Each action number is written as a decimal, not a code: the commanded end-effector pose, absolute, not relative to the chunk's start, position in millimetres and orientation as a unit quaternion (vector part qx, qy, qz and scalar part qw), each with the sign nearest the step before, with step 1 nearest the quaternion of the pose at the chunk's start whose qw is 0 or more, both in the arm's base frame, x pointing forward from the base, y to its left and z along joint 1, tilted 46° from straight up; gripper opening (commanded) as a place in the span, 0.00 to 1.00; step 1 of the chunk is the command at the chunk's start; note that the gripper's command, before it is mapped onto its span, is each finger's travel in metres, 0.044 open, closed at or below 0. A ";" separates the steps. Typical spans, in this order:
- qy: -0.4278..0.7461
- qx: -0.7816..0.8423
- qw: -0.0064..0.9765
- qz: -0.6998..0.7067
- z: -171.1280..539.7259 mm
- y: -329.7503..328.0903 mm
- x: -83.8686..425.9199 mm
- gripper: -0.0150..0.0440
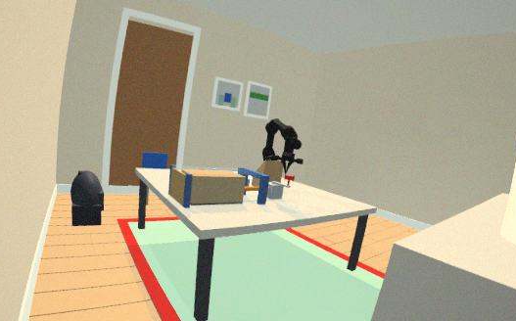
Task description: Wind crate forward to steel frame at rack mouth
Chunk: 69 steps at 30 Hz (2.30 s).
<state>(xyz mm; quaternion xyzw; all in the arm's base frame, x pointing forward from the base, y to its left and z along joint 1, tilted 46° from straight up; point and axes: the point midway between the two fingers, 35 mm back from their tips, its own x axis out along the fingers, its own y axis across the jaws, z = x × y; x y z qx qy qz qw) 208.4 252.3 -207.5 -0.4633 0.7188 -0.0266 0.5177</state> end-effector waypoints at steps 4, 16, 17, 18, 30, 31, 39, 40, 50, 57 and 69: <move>0.718 -0.466 0.516 -0.027 -207.0 257.1 212.0 0.25; 0.719 -0.464 0.517 -0.028 -172.9 287.1 210.5 0.25; 0.719 -0.465 0.517 -0.028 -173.8 285.6 209.8 0.25; 0.719 -0.465 0.517 -0.028 -175.0 283.4 208.8 0.25; 0.719 -0.466 0.515 -0.026 -189.2 245.2 190.4 0.25; 0.719 -0.466 0.515 -0.026 -189.2 245.2 190.4 0.25; 0.719 -0.466 0.515 -0.026 -189.2 245.2 190.4 0.25; 0.719 -0.466 0.515 -0.026 -189.2 245.2 190.4 0.25; 0.719 -0.466 0.515 -0.026 -192.5 242.0 190.2 0.25; 0.719 -0.466 0.515 -0.026 -196.2 238.1 190.0 0.25; 0.719 -0.466 0.515 -0.026 -197.5 239.6 191.9 0.25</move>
